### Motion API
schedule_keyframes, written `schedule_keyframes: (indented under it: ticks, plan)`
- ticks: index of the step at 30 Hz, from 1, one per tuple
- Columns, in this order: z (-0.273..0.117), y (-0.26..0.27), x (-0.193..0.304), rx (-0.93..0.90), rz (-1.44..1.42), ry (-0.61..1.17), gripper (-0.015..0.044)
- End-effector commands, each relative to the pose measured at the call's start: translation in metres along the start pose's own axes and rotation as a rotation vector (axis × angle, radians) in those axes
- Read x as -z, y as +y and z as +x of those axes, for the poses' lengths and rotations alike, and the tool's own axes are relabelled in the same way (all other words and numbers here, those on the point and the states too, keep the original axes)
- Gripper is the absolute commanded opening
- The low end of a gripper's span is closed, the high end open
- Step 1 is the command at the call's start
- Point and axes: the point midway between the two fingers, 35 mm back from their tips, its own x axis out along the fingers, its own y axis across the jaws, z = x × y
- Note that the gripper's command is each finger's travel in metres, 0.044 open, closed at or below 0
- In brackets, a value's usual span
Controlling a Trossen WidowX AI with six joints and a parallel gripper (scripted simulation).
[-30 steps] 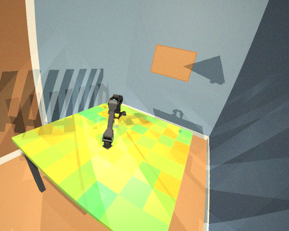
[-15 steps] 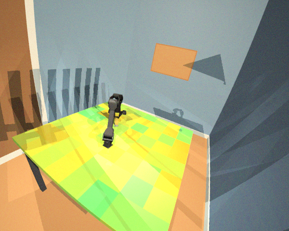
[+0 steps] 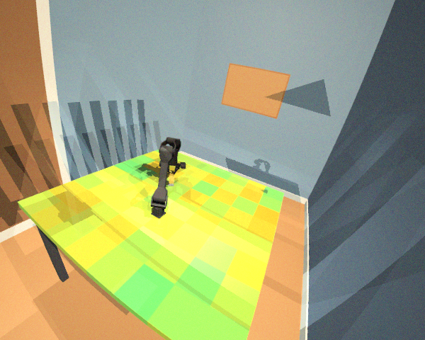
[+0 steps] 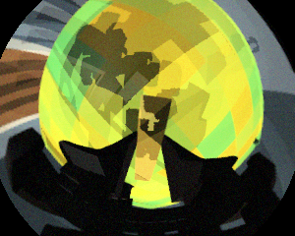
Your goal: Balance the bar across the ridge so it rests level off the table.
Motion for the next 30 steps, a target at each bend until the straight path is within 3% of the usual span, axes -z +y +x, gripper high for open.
schedule_keyframes:
  ticks: [1, 22, 28, 30]
  plan:
    - [0.0000, 0.0000, 0.0000, 0.000, 0.000, 0.000, 0.0000]
    - [0.0000, 0.0000, 0.0000, 0.000, 0.000, 0.000, 0.0000]
    - [0.0000, 0.0000, 0.0000, 0.000, 0.000, 0.000, 0.0157]
    - [0.0000, 0.0000, 0.0000, 0.000, 0.000, 0.000, 0.0167]
